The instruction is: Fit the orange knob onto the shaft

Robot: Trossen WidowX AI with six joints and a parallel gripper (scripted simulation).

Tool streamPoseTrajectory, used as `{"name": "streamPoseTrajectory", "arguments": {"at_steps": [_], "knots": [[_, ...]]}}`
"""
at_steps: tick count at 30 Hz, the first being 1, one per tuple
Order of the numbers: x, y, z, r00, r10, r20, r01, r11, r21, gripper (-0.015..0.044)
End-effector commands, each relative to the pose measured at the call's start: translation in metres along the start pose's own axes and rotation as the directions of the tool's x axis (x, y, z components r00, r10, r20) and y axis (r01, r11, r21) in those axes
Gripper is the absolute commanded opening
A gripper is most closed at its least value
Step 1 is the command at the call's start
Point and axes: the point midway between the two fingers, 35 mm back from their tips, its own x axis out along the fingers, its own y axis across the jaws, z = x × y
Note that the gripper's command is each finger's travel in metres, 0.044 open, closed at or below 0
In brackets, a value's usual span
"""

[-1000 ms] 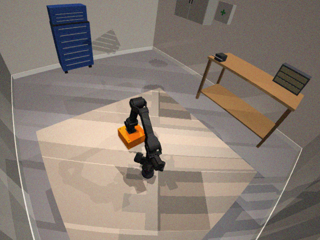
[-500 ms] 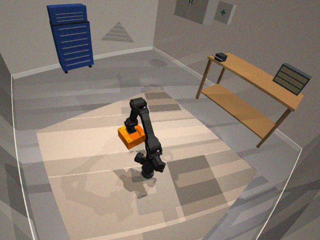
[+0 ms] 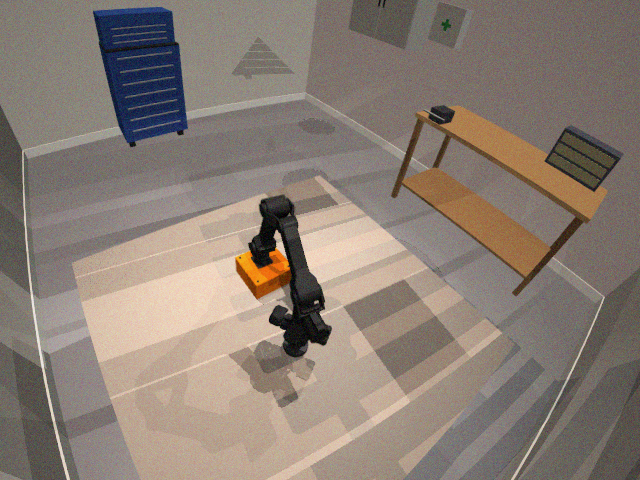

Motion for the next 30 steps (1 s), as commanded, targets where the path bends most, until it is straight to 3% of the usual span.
{"name": "streamPoseTrajectory", "arguments": {"at_steps": [1,30], "knots": [[-0.0029,0.0003,0.0004,1.0,0.001,0.003,-0.001,1.0,0.003,0.0],[0.0007,-0.0024,-0.0018,1.0,0.001,0.003,-0.001,0.999,0.045,0.0]]}}
